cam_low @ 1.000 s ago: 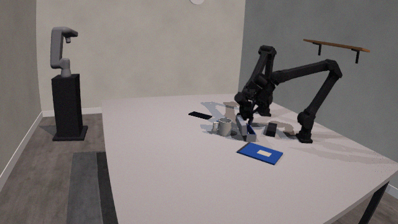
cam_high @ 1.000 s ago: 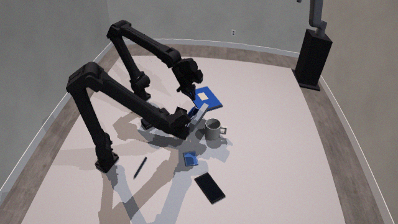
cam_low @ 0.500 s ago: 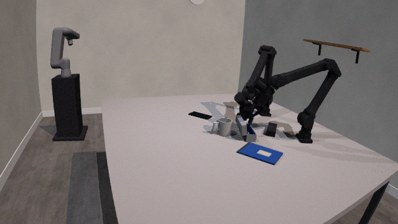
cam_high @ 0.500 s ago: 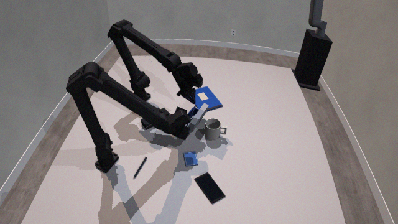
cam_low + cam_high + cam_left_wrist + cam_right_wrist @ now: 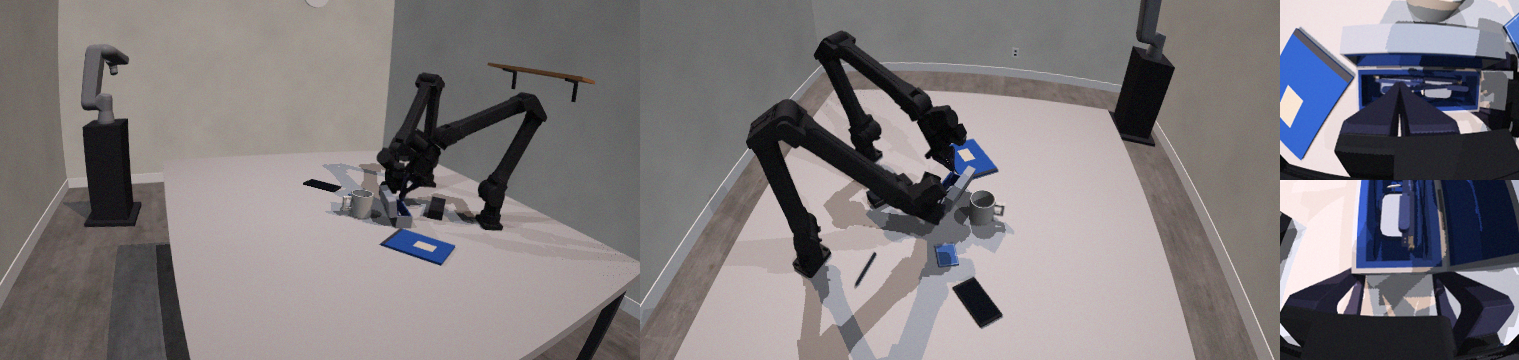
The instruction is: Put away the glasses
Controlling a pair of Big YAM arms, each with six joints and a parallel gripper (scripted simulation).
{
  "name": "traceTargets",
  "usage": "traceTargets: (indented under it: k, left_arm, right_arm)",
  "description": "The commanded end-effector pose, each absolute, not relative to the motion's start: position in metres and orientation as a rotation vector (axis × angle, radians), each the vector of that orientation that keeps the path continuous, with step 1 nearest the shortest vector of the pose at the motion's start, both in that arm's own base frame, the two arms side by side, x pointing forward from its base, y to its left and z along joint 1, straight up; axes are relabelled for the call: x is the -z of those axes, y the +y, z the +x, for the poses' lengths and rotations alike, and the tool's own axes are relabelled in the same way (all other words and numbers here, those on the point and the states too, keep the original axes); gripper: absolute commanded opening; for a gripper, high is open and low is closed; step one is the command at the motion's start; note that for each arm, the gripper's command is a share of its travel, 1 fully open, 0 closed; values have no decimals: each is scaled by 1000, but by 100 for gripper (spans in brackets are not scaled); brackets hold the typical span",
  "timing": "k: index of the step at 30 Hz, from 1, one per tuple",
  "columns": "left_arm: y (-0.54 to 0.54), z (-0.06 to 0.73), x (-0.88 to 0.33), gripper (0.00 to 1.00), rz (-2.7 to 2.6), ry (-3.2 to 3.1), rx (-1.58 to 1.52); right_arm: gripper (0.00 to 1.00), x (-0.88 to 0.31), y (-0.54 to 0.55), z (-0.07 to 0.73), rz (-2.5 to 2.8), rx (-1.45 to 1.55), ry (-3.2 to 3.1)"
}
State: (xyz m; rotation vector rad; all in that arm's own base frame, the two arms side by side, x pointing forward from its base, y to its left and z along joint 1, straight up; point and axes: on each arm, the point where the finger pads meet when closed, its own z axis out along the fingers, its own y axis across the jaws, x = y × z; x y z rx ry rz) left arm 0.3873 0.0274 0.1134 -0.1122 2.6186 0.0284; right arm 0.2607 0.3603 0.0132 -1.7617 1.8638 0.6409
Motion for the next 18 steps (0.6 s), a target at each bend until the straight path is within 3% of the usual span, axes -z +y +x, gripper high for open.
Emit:
traceTargets:
  k: [1, 18]
  left_arm:
    - [31, 384, -100, 0, -104, 2636, -32]
    - [35, 384, -87, 0, -104, 2637, -31]
  right_arm:
    - [57, -31, 367, 273, -1727, -640, 1846]
    - [57, -31, 367, 273, -1727, -640, 1846]
